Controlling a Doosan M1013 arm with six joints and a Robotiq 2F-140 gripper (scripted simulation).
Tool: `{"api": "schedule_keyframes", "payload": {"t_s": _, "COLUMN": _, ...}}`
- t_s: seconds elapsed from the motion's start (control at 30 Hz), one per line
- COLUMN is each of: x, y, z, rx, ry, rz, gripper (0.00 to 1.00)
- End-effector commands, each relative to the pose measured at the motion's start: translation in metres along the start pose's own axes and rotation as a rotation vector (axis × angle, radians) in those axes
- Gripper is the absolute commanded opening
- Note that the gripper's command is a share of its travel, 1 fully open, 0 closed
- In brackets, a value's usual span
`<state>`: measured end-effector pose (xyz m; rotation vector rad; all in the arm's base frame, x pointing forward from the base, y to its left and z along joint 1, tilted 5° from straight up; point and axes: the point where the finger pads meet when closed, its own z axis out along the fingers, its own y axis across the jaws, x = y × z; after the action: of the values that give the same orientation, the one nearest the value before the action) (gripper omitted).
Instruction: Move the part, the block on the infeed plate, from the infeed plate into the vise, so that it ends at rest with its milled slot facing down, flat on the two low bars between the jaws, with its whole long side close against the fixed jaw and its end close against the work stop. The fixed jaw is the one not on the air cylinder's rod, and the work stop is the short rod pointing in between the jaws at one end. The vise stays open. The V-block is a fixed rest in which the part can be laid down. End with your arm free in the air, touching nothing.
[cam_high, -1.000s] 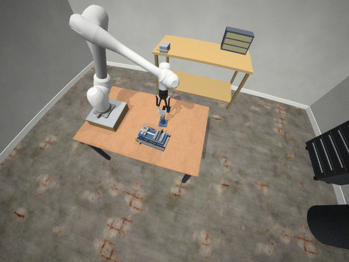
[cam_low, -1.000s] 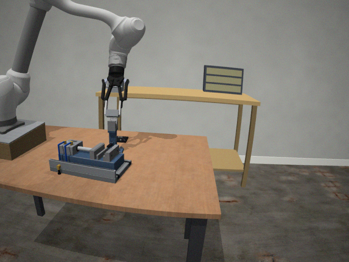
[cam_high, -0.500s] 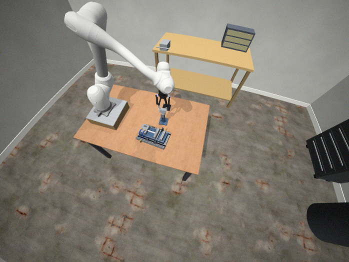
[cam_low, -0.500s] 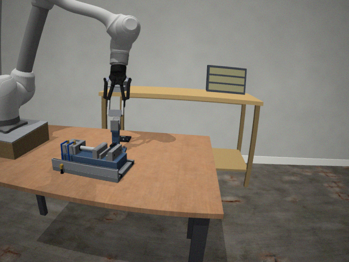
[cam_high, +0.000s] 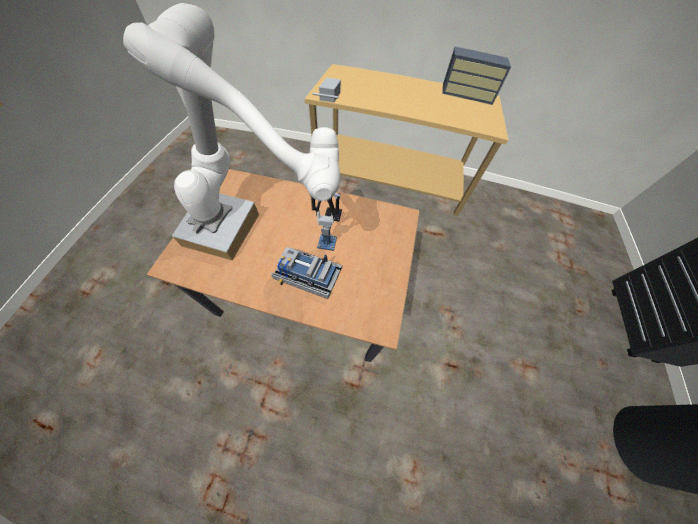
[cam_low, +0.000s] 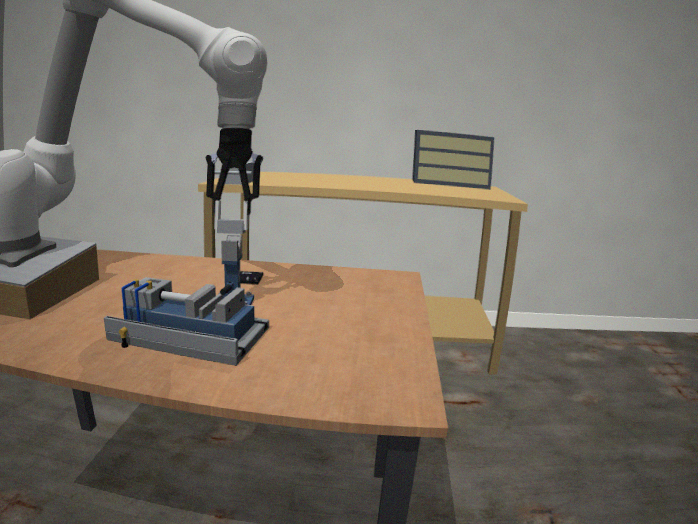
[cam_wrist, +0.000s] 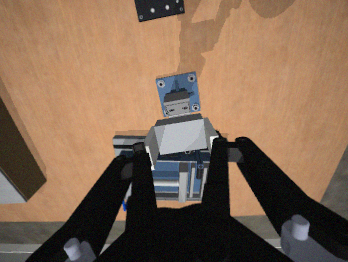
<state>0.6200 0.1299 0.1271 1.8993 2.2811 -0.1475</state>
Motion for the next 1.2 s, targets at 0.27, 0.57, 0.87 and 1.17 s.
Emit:
{"api": "schedule_keyframes", "payload": {"t_s": 0.27, "x": -0.0023, "y": -0.0018, "z": 0.0019, "rx": 0.0, "ry": 0.067, "rz": -0.005, "gripper": 0.0}}
{"api": "schedule_keyframes", "payload": {"t_s": 0.57, "x": -0.0031, "y": -0.0019, "z": 0.002, "rx": 0.0, "ry": 0.099, "rz": -0.005, "gripper": 0.0}}
{"api": "schedule_keyframes", "payload": {"t_s": 0.87, "x": -0.0035, "y": -0.0018, "z": 0.002, "rx": 0.0, "ry": 0.114, "rz": -0.005, "gripper": 0.0}}
{"api": "schedule_keyframes", "payload": {"t_s": 1.17, "x": -0.0037, "y": -0.0017, "z": 0.002, "rx": 0.0, "ry": 0.121, "rz": -0.005, "gripper": 0.0}}
